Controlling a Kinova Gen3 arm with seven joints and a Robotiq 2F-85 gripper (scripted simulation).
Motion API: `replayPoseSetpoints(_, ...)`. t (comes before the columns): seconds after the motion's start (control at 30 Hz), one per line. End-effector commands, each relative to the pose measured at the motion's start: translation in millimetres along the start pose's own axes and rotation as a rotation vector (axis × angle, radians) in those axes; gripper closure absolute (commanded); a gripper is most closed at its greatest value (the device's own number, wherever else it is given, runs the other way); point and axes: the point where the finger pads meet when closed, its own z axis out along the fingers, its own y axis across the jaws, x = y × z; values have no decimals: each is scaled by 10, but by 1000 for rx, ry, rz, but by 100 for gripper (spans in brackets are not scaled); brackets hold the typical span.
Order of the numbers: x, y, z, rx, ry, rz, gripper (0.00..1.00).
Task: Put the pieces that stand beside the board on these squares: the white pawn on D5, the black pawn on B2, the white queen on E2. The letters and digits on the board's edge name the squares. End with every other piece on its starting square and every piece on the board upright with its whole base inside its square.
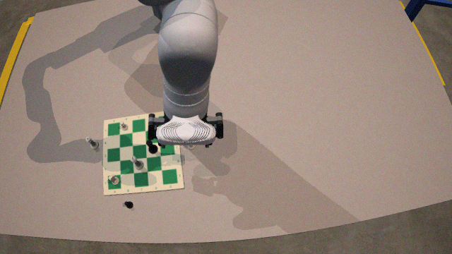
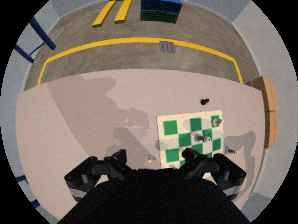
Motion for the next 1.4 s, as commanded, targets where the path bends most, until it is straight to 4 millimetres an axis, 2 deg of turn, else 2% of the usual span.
replayPoseSetpoints(0.0, -34, 37, -69, 23, -11, -15, 0)
replayPoseSetpoints(0.23, -302, 37, -185, 108, -46, -159, 0)
replayPoseSetpoints(0.4, -405, 37, -234, 140, -57, -208, 0)
replayPoseSetpoints(1.37, -425, 37, -233, 145, -58, -247, 0)
